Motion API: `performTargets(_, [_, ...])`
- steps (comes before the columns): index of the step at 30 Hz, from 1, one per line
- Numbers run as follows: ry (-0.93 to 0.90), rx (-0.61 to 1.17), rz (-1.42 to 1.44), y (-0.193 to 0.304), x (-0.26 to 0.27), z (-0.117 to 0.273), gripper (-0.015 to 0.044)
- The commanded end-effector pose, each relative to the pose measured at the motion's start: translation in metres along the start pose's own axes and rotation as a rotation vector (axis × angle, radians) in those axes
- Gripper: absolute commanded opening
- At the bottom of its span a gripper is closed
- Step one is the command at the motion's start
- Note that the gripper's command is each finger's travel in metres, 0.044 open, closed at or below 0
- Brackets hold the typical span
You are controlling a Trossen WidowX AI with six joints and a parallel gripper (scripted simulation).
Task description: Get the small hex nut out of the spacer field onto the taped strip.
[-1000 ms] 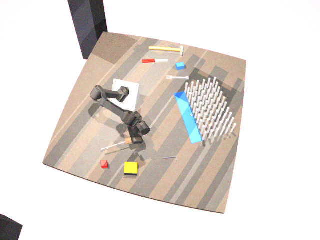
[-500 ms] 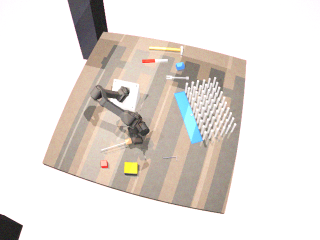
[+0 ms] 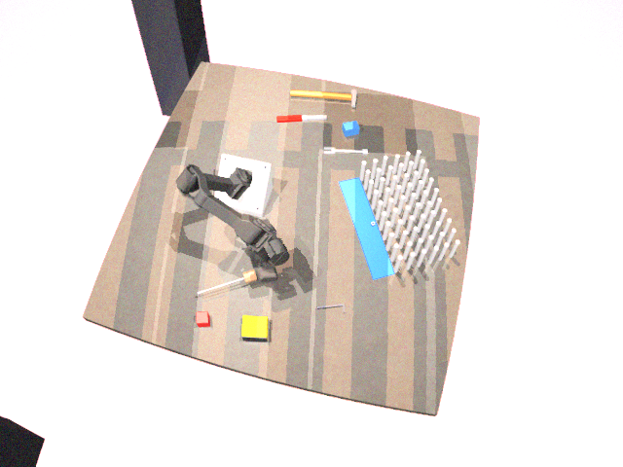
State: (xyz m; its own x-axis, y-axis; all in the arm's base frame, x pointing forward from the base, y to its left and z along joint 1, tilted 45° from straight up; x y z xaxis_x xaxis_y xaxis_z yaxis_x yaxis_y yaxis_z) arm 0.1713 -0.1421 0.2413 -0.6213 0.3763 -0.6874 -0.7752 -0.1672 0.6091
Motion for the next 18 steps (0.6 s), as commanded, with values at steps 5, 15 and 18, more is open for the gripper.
performTargets(5, [0.004,0.001,0.006,-0.0007,0.0016,-0.0043,0.0000])
performTargets(15, [0.009,0.003,0.007,-0.0010,0.0030,-0.0089,0.0000])
performTargets(18, [0.011,0.004,0.007,-0.0011,0.0034,-0.0103,0.0000])
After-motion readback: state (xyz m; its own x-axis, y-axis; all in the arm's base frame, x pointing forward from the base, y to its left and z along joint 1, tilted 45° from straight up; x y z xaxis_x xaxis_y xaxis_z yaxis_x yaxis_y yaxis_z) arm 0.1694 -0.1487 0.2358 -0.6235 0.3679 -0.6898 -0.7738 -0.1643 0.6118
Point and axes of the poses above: the point midway between the two fingers, 35 mm back from their tips, its own z axis back along the fingers, its own x axis across the jaws, y = z × x, the point moved 10 cm from there along z, back along the fingers, and after that the axes turned 6 degrees about z, right-handed, at the moved point
